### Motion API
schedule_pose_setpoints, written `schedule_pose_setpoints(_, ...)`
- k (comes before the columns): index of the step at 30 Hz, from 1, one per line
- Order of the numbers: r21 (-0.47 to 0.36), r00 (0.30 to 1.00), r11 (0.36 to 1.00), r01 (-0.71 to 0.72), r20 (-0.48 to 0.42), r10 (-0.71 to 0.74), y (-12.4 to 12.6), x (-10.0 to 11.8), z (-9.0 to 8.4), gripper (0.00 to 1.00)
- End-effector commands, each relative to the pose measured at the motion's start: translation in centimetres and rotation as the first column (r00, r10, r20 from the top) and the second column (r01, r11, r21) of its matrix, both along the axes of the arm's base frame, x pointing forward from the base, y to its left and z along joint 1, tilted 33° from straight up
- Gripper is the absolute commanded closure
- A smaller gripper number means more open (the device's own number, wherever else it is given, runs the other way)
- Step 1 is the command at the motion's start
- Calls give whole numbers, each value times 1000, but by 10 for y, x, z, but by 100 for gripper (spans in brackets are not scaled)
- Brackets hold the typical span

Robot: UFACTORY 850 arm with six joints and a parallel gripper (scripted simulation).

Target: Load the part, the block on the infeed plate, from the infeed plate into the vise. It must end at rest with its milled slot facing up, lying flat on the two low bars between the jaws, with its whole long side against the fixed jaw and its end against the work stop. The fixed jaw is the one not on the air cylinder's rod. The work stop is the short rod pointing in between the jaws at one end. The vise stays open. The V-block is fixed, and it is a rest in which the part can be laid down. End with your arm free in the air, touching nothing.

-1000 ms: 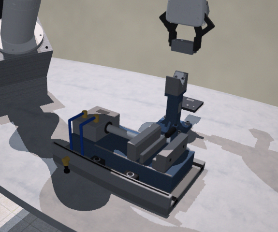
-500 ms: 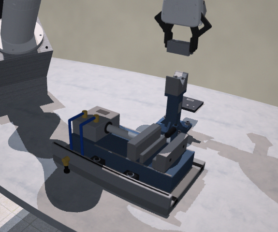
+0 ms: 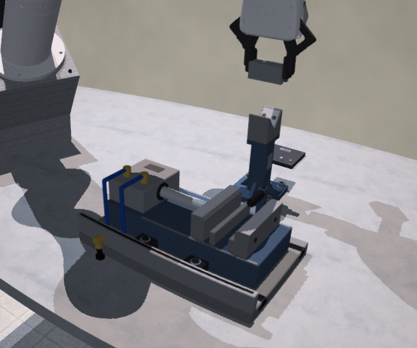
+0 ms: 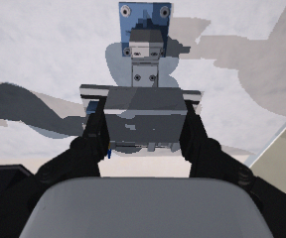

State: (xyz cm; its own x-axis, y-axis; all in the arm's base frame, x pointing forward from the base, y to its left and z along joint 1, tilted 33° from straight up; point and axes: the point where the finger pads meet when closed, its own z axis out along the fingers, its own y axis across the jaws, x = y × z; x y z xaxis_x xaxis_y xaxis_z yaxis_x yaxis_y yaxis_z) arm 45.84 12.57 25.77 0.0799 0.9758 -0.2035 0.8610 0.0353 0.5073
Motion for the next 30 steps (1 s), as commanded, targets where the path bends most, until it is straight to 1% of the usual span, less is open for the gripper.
schedule_pose_setpoints(1, 1, 1000, 1000, 0, 1, 0, 0, 0, 1, 100)
schedule_pose_setpoints(30, -15, 1000, 1000, 9, 2, -9, 0, 0, 1, 100)
